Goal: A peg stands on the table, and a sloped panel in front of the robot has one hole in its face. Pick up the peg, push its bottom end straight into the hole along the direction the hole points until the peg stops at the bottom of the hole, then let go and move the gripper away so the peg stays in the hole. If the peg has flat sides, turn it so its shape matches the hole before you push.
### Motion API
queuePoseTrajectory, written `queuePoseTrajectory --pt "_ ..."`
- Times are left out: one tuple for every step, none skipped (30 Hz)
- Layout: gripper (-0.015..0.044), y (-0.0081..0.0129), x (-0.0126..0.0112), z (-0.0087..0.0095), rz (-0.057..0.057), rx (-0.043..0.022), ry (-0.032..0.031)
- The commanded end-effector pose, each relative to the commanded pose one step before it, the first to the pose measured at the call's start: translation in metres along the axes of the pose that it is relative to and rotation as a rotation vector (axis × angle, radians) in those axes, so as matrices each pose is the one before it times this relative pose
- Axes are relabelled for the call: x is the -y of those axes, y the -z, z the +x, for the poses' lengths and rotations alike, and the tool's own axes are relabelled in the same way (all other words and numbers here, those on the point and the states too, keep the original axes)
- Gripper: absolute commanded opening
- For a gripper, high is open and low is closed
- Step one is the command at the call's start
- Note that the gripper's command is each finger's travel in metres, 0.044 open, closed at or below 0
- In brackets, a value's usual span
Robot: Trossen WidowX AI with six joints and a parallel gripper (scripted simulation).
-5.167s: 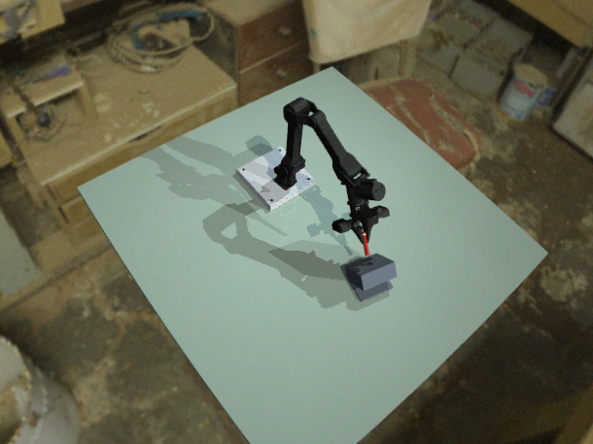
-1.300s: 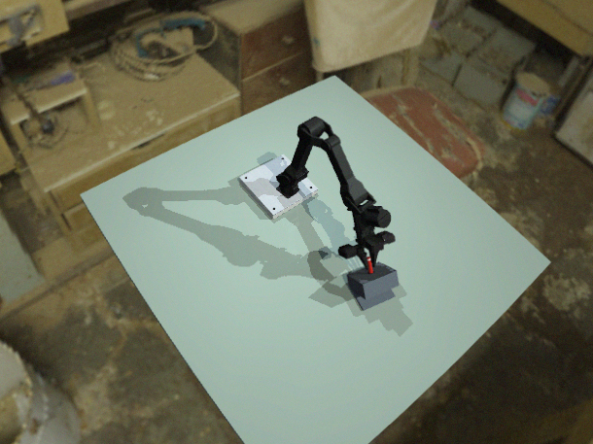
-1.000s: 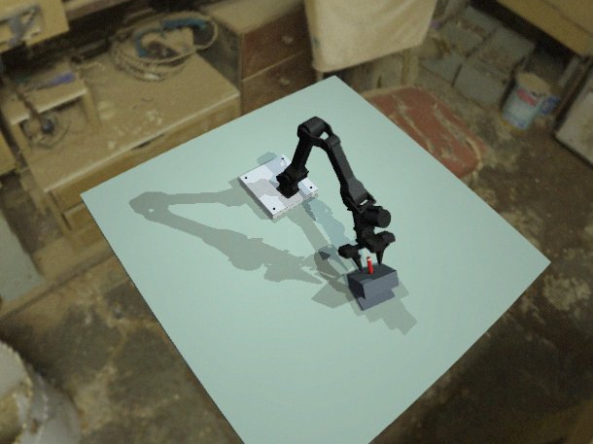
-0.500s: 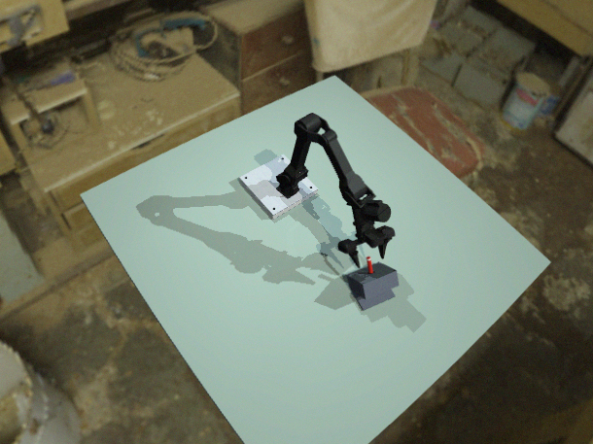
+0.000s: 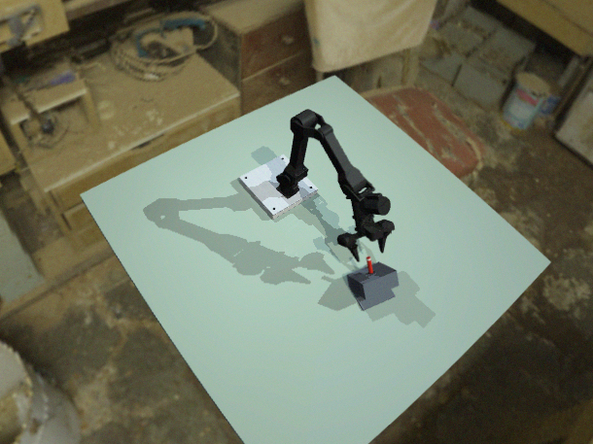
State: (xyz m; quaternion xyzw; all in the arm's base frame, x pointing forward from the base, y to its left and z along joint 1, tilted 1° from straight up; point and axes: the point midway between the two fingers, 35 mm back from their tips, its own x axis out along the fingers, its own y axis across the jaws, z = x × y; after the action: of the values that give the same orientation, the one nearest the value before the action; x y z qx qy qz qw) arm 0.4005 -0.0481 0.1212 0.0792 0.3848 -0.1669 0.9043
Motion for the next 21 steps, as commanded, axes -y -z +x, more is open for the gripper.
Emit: queuePoseTrajectory --pt "0.0440 0.00017 0.00027 -0.00526 0.0047 -0.00124 0.00367" --pt "0.0440 -0.00011 -0.00007 -0.00150 -0.0002 -0.00001 -0.00015" --pt "0.0440 -0.00011 -0.00007 -0.00150 -0.0002 -0.00001 -0.00015" --pt "0.0440 -0.00010 -0.00007 -0.00150 -0.0002 -0.00001 -0.00015" --pt "0.0440 -0.00010 -0.00007 -0.00150 -0.0002 -0.00001 -0.00015" --pt "0.0440 -0.00009 -0.00006 -0.00150 -0.0002 -0.00001 -0.00015" --pt "0.0440 -0.00009 -0.00006 -0.00150 -0.0002 -0.00001 -0.00015" --pt "0.0440 -0.00008 -0.00006 -0.00150 -0.0002 -0.00001 -0.00015" --pt "0.0440 -0.00008 -0.00006 -0.00150 -0.0002 -0.00001 -0.00015" --pt "0.0440 -0.00007 -0.00005 -0.00150 -0.0002 -0.00001 -0.00015" --pt "0.0440 -0.00007 -0.00006 -0.00151 -0.0002 -0.00001 -0.00015" --pt "0.0440 -0.00006 -0.00005 -0.00151 -0.0002 -0.00001 -0.00015" --pt "0.0440 -0.00005 -0.00005 -0.00151 -0.0002 -0.00001 -0.00015" --pt "0.0440 -0.00005 -0.00005 -0.00151 -0.0002 -0.00001 -0.00015" --pt "0.0440 -0.00004 -0.00005 -0.00151 -0.0002 -0.00001 -0.00015" --pt "0.0440 -0.00004 -0.00005 -0.00151 -0.0002 -0.00001 -0.00015" --pt "0.0440 -0.00003 -0.00004 -0.00151 -0.0002 -0.00001 -0.00015" --pt "0.0440 -0.00003 -0.00005 -0.00151 -0.0002 -0.00001 -0.00015" --pt "0.0440 -0.00003 -0.00004 -0.00151 -0.0002 -0.00001 -0.00015" --pt "0.0440 -0.00003 -0.00004 -0.00151 -0.0002 -0.00001 -0.00015" --pt "0.0440 -0.00002 -0.00004 -0.00151 -0.0002 -0.00001 -0.00015"
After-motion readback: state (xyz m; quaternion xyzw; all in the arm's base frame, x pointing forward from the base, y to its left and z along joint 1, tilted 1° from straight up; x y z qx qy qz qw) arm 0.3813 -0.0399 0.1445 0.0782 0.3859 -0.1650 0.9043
